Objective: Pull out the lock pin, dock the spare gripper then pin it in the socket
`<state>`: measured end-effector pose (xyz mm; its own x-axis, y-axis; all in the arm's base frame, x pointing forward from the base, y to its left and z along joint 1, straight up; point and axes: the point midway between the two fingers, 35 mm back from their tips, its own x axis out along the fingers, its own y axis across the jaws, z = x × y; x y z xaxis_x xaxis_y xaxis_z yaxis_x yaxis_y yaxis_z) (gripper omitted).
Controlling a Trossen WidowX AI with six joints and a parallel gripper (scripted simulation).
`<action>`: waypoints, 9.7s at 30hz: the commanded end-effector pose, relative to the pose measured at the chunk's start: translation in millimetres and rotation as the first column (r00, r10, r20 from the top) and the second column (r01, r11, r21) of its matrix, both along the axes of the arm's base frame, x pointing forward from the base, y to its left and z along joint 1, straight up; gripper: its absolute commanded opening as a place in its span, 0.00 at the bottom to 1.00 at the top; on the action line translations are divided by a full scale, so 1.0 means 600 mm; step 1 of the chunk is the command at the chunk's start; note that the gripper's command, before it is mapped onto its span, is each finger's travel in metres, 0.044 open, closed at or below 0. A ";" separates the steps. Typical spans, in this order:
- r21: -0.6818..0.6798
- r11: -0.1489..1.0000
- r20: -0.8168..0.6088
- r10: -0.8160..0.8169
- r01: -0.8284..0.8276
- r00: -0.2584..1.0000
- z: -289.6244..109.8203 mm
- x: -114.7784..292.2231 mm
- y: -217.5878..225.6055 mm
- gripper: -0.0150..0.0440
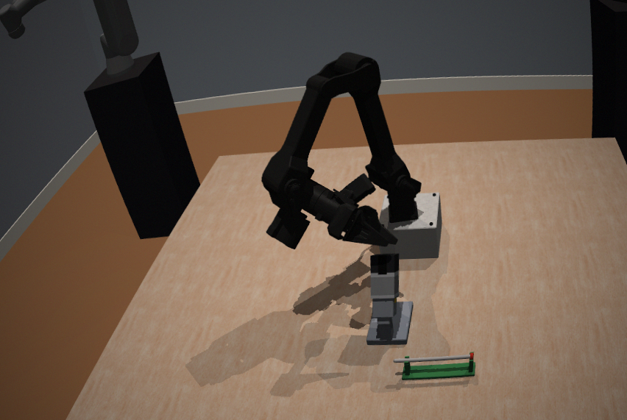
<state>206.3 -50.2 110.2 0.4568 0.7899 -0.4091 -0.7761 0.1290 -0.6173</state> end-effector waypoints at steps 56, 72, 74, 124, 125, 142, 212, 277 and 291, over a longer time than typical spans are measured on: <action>-0.063 0.995 -0.003 -0.084 0.083 0.996 0.109 0.007 0.155 0.56; -0.082 0.993 -0.003 -0.087 0.087 0.996 0.111 0.018 0.189 0.56; -0.098 0.991 -0.033 -0.096 0.092 0.995 0.112 0.025 0.187 0.56; -0.919 0.392 -0.311 -0.636 -0.052 0.706 -0.147 0.348 0.167 0.56; -0.919 0.392 -0.311 -0.636 -0.052 0.706 -0.147 0.348 0.167 0.56; -0.919 0.392 -0.311 -0.636 -0.052 0.706 -0.187 0.350 0.168 0.56; -0.917 0.394 -0.313 -0.633 -0.053 0.708 -0.132 0.348 0.169 0.25; -0.915 0.402 -0.321 -0.649 -0.047 0.689 -0.182 0.176 0.208 0.25; -0.915 0.402 -0.318 -0.650 -0.043 0.690 -0.179 0.174 0.195 0.25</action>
